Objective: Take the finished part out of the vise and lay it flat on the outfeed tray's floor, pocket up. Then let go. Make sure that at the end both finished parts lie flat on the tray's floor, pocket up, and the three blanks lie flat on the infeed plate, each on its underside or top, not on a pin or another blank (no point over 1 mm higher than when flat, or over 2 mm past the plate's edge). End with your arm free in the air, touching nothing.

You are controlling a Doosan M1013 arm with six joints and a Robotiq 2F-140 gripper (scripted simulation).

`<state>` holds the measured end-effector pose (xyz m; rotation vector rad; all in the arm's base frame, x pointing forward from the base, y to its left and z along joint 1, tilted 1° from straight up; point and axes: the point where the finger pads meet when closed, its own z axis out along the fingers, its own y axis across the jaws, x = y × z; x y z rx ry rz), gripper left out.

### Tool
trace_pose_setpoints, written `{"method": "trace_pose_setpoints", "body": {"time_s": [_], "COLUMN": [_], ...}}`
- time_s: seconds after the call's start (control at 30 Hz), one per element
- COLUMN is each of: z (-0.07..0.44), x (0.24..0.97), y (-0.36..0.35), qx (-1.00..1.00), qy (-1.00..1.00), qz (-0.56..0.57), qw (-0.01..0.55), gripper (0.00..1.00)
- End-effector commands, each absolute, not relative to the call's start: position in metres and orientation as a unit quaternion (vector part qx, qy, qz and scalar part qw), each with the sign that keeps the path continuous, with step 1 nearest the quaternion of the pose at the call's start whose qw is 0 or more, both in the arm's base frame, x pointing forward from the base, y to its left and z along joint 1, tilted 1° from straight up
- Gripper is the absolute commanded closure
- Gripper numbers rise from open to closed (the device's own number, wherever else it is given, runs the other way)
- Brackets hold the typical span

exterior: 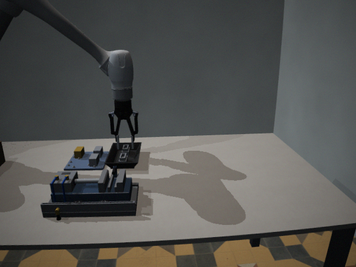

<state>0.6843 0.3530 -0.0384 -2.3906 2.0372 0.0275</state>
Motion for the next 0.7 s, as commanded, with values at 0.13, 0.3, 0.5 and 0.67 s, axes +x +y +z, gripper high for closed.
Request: {"method": "trace_pose_setpoints", "body": {"time_s": [0.13, 0.3, 0.5, 0.67], "z": [-0.038, -0.037, -0.033, -0.019], "x": [0.684, 0.684, 0.684, 0.685], "y": [0.353, 0.353, 0.353, 0.353], "qx": [-0.761, -0.761, -0.761, -0.761], "qy": [0.649, 0.649, 0.649, 0.649], "qz": [0.009, 0.009, 0.009, 0.009], "qw": [0.000, 0.000, 0.000, 0.000], "gripper": [0.60, 0.60, 0.60, 0.60]}}
